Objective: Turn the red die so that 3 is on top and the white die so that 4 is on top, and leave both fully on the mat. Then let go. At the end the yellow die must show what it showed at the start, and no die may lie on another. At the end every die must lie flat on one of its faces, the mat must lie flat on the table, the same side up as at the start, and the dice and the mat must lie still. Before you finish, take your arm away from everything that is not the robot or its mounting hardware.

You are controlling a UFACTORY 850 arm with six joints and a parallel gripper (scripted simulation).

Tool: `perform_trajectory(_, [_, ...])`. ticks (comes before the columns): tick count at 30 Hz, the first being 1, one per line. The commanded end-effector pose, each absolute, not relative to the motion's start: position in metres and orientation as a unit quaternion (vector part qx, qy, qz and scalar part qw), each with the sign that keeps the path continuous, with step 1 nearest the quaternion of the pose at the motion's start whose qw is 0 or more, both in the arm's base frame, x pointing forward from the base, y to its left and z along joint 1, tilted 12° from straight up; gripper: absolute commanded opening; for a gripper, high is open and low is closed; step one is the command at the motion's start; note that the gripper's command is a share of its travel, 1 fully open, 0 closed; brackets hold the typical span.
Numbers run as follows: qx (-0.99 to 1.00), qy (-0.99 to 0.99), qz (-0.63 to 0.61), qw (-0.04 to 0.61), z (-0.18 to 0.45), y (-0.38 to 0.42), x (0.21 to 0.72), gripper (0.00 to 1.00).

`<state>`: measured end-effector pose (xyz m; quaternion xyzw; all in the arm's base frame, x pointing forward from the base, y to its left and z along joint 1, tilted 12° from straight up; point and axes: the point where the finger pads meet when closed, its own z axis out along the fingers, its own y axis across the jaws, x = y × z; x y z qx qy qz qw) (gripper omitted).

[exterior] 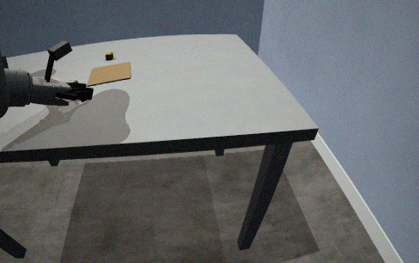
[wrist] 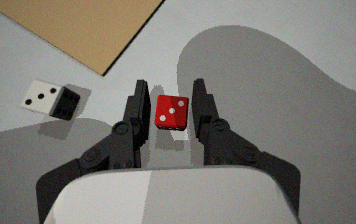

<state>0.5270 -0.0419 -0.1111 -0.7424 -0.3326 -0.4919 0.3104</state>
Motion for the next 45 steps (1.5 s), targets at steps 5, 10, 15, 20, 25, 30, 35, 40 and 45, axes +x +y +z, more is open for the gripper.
perform_trajectory(5, [-0.742,-0.333,-0.492,0.310,-0.110,-0.042,0.528,0.42])
perform_trajectory(10, [-0.742,-0.333,-0.492,0.310,-0.110,-0.042,0.528,0.42])
perform_trajectory(15, [-0.742,-0.333,-0.492,0.310,-0.110,-0.042,0.528,0.42])
perform_trajectory(20, [-0.742,-0.333,-0.492,0.310,-0.110,-0.042,0.528,0.42])
perform_trajectory(25, [-0.742,-0.333,-0.492,0.310,-0.110,-0.042,0.528,0.42])
perform_trajectory(30, [-0.742,-0.333,-0.492,0.310,-0.110,-0.042,0.528,0.42])
perform_trajectory(35, [-0.742,-0.333,-0.492,0.310,-0.110,-0.042,0.528,0.42])
perform_trajectory(40, [-0.742,-0.333,-0.492,0.310,-0.110,-0.044,0.527,0.42])
perform_trajectory(45, [-0.742,-0.333,-0.492,0.310,-0.106,-0.053,0.521,0.42])
